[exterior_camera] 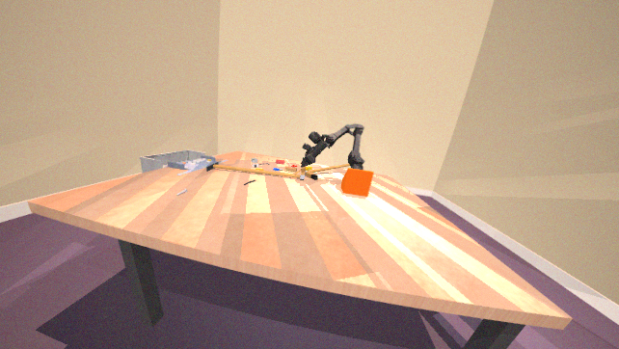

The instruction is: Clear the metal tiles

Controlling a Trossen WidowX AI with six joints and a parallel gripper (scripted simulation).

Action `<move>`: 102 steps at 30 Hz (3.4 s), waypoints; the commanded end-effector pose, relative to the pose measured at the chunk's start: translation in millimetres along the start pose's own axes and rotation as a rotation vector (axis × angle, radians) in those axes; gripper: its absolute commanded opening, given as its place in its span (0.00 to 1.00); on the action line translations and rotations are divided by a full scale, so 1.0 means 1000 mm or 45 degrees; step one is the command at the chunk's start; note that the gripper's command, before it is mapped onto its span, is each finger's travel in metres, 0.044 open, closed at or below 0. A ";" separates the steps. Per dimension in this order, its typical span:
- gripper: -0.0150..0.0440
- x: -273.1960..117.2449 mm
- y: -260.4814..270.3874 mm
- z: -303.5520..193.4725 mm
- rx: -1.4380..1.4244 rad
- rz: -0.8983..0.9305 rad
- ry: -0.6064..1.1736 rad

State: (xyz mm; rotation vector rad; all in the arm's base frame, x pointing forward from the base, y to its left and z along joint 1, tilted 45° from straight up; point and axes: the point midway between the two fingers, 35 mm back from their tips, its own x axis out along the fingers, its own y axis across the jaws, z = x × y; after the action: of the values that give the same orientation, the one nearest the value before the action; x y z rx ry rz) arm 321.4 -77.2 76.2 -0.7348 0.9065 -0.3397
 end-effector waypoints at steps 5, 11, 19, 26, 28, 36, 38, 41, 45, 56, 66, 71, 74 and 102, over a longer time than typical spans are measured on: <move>0.82 0.001 0.000 0.000 0.000 -0.001 0.000; 0.56 0.001 0.000 0.000 0.000 -0.001 0.000; 0.37 0.001 0.000 0.000 0.000 -0.001 0.000; 0.25 0.000 0.000 0.001 -0.001 0.000 -0.001; 0.25 0.000 0.000 0.001 0.000 0.000 -0.001; 0.25 0.000 -0.008 0.001 0.014 -0.009 -0.001; 0.25 0.000 -0.010 0.001 0.018 -0.012 -0.001; 0.25 0.000 -0.014 0.001 0.025 -0.016 0.000; 0.25 0.001 -0.019 0.002 0.034 -0.022 0.000; 0.25 0.000 -0.032 0.001 0.061 -0.042 -0.001; 0.25 -0.001 -0.044 0.000 0.090 -0.066 -0.001; 0.25 -0.002 -0.050 -0.001 0.111 -0.085 -0.001; 0.25 -0.003 -0.052 -0.002 0.129 -0.101 -0.001; 0.25 -0.020 -0.040 -0.021 0.159 -0.127 0.001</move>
State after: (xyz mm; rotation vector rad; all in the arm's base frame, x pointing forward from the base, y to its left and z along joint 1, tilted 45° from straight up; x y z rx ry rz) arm 298.5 -105.3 106.6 -0.6699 0.8522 -0.4778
